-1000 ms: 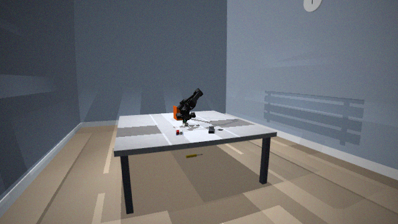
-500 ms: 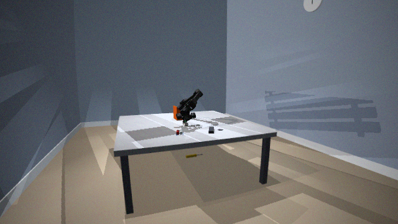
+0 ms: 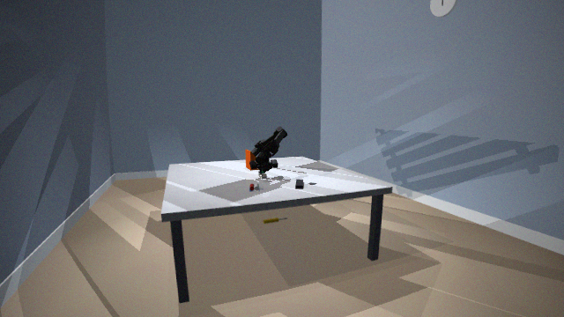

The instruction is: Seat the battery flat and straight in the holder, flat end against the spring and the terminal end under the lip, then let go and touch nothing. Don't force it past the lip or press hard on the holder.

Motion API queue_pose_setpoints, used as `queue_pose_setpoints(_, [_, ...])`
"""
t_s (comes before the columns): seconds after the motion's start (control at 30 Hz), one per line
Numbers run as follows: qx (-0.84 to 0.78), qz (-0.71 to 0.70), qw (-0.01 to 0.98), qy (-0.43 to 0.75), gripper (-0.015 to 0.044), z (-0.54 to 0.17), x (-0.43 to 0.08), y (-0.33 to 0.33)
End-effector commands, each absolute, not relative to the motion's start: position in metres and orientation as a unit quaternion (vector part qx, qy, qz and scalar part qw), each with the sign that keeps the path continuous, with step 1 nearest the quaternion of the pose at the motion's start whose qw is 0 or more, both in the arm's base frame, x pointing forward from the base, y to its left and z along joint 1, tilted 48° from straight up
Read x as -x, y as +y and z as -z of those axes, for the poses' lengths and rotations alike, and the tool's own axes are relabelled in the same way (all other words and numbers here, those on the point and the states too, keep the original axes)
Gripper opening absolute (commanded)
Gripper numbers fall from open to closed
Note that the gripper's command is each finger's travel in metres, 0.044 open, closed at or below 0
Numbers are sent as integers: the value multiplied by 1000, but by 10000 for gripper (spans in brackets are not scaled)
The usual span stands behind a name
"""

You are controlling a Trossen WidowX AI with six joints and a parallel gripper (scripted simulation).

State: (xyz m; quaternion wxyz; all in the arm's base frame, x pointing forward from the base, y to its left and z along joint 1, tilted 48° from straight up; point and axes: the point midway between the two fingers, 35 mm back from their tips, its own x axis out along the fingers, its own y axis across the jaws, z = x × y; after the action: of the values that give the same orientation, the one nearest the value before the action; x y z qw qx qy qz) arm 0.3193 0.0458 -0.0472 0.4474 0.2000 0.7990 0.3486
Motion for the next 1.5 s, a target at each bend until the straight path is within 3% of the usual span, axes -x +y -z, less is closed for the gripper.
queue_pose_setpoints(0.0, [-199,-349,448,799,81,49,-322,47])
queue_pose_setpoints(1.47, [-218,-325,506,769,81,56,-325,49])
